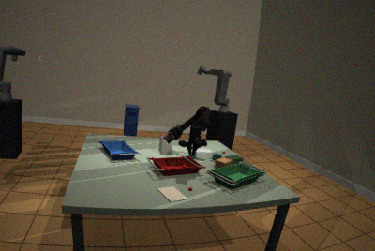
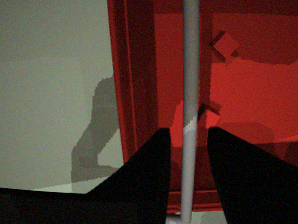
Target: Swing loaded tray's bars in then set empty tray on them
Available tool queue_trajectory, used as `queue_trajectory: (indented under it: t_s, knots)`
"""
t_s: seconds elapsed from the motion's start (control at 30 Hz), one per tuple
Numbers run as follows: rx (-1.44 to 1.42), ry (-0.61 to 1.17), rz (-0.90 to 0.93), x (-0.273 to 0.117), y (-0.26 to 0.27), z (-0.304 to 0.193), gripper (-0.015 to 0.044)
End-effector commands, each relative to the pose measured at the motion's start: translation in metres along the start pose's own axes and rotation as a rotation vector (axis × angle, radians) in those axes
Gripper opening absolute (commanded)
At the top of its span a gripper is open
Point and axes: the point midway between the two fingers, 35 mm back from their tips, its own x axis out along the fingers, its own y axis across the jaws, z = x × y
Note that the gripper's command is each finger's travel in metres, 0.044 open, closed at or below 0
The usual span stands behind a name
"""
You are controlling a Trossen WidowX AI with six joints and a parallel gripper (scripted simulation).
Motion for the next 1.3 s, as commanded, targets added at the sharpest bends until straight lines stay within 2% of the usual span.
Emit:
queue_trajectory:
  t_s: [0.0, 0.13, 0.17, 0.47, 0.77, 1.27]
  knots:
    - [-0.009, -0.012, -0.011, -0.032, -0.002, 0.005, 0.0084]
    - [-0.011, -0.012, -0.011, -0.073, -0.001, 0.002, 0.0084]
    - [-0.002, -0.005, -0.004, -0.045, -0.004, 0.004, 0.0084]
    - [-0.009, -0.008, -0.022, -0.036, -0.127, 0.030, 0.0084]
    - [-0.020, -0.011, -0.023, -0.005, -0.264, 0.007, 0.0084]
    - [-0.021, -0.012, -0.022, 0.007, -0.275, 0.005, 0.0084]
